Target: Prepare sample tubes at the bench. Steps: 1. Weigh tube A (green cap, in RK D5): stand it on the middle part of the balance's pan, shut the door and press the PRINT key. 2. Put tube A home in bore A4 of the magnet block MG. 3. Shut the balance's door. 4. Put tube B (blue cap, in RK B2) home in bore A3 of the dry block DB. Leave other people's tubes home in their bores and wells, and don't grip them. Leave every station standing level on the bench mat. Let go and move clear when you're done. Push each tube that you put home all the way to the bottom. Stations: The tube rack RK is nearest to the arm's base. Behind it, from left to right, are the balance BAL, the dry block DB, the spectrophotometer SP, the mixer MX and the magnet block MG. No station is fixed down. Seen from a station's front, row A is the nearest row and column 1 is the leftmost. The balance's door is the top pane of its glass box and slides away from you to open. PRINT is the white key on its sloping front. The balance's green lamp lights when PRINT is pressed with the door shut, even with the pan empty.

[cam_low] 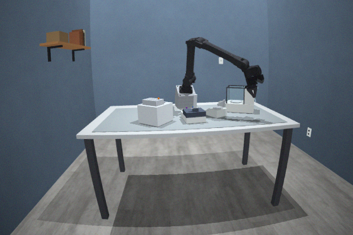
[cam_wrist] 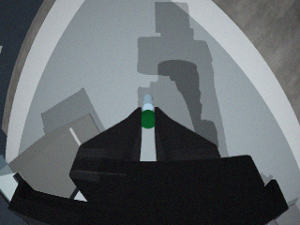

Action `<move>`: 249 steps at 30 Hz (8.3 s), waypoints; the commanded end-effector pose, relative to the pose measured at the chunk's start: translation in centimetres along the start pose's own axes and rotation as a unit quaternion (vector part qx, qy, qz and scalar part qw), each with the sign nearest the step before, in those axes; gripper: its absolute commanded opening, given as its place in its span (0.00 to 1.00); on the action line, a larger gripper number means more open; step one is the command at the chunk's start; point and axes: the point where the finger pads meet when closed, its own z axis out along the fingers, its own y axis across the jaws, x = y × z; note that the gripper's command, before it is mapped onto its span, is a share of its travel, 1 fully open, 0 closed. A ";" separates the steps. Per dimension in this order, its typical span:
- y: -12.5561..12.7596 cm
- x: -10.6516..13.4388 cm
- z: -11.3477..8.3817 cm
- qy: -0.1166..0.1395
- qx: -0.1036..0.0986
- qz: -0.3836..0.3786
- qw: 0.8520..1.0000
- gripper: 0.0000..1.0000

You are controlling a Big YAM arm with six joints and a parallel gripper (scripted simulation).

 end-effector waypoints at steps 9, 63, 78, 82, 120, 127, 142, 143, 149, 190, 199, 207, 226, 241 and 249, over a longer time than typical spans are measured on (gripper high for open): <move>-8.1 -1.9 -0.6 -0.028 0.029 0.038 0.998 0.09; -42.5 13.0 -0.9 0.005 0.178 0.204 0.963 0.09; -50.9 18.1 -4.7 -0.001 0.222 0.241 0.945 0.09; -52.2 20.9 -5.4 0.005 0.242 0.272 0.931 0.09; -65.5 39.2 -17.8 0.013 0.343 0.343 0.874 0.09; -65.4 42.6 -20.1 0.017 0.362 0.360 0.860 0.09; -66.9 49.6 -26.6 0.037 0.388 0.352 0.851 0.09; -64.8 52.1 -24.9 0.055 0.369 0.362 0.854 0.09; -63.4 55.7 -25.8 0.062 0.370 0.342 0.862 0.09; -39.7 72.3 -18.3 0.075 0.169 0.681 0.709 0.09; -36.1 75.9 -19.1 0.046 0.138 0.741 0.656 0.09; -38.0 75.0 -20.0 0.029 0.158 0.738 0.656 0.09; -36.9 74.6 -19.2 0.031 0.150 0.743 0.652 0.09; -37.2 75.2 -19.6 0.031 0.152 0.744 0.650 0.09; -37.2 75.2 -19.6 0.031 0.152 0.744 0.650 0.09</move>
